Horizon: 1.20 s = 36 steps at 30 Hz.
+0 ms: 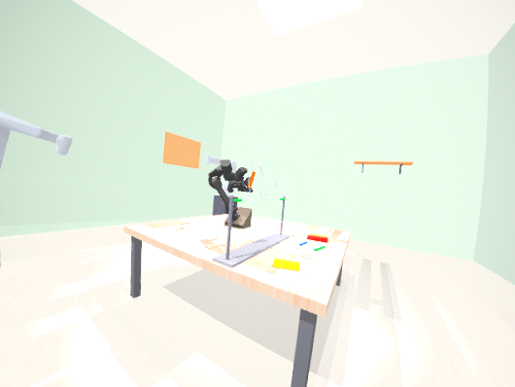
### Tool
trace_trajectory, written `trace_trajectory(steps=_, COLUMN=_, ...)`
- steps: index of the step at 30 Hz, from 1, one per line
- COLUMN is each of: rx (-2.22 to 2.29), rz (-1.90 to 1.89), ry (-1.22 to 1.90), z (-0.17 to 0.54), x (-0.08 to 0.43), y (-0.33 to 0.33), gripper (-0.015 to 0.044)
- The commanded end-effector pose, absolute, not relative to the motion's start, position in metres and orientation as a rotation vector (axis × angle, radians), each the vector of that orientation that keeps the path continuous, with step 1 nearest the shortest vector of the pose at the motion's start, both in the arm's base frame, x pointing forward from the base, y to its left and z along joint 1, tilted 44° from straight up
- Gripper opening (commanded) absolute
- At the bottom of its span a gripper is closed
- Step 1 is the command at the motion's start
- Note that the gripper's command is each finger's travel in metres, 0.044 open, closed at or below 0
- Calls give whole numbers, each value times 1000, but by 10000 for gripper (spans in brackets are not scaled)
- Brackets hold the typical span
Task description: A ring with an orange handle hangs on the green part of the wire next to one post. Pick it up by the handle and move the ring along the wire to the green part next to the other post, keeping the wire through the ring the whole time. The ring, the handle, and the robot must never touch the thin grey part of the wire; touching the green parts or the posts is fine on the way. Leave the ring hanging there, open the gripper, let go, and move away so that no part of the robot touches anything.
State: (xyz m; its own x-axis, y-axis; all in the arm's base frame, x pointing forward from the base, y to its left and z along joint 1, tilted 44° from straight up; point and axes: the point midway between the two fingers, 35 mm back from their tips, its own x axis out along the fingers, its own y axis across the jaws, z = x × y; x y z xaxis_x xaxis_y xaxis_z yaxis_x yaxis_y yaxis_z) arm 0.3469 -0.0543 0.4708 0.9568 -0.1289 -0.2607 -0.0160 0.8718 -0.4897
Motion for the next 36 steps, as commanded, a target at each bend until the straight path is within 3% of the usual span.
trace_trajectory(steps=1, rx=-561, rz=-75, ry=279, z=473, x=346, y=-56, gripper=-150)
trace_trajectory(steps=36, rx=-1020, rz=-212, ry=183, z=488, x=347, y=-72, gripper=-150)
